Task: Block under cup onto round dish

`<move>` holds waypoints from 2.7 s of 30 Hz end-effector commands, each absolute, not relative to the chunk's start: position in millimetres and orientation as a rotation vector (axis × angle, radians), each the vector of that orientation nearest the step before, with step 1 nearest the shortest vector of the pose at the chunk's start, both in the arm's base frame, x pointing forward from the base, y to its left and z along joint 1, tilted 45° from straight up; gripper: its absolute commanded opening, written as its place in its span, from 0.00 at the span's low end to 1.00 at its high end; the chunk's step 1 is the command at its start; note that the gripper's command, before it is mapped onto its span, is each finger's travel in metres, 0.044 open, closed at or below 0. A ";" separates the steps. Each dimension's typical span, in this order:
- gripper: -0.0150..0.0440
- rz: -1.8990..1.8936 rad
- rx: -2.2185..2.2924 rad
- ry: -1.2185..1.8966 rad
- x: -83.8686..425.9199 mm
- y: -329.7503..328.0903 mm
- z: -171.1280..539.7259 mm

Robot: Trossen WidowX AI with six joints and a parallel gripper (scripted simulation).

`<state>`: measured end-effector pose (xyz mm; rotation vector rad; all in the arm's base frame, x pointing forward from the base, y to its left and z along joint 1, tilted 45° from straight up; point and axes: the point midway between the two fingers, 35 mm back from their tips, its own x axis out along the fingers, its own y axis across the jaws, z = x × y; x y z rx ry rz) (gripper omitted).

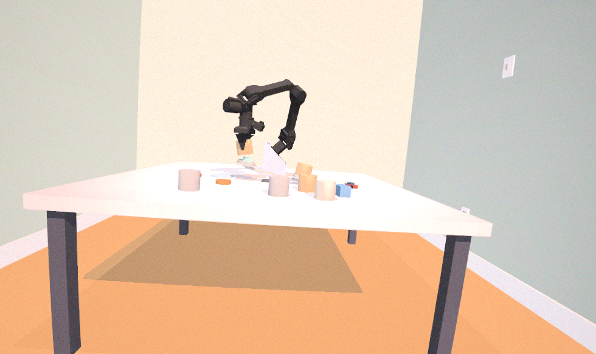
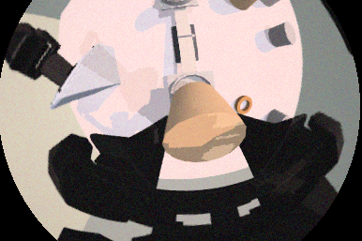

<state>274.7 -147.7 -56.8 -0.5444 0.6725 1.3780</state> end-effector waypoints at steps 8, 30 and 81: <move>0.25 1.371 -0.571 0.671 275.4 -161.2 -42.8; 0.25 1.380 -0.543 0.669 268.1 -170.0 -29.1; 0.25 1.380 -0.543 0.669 268.1 -170.0 -29.1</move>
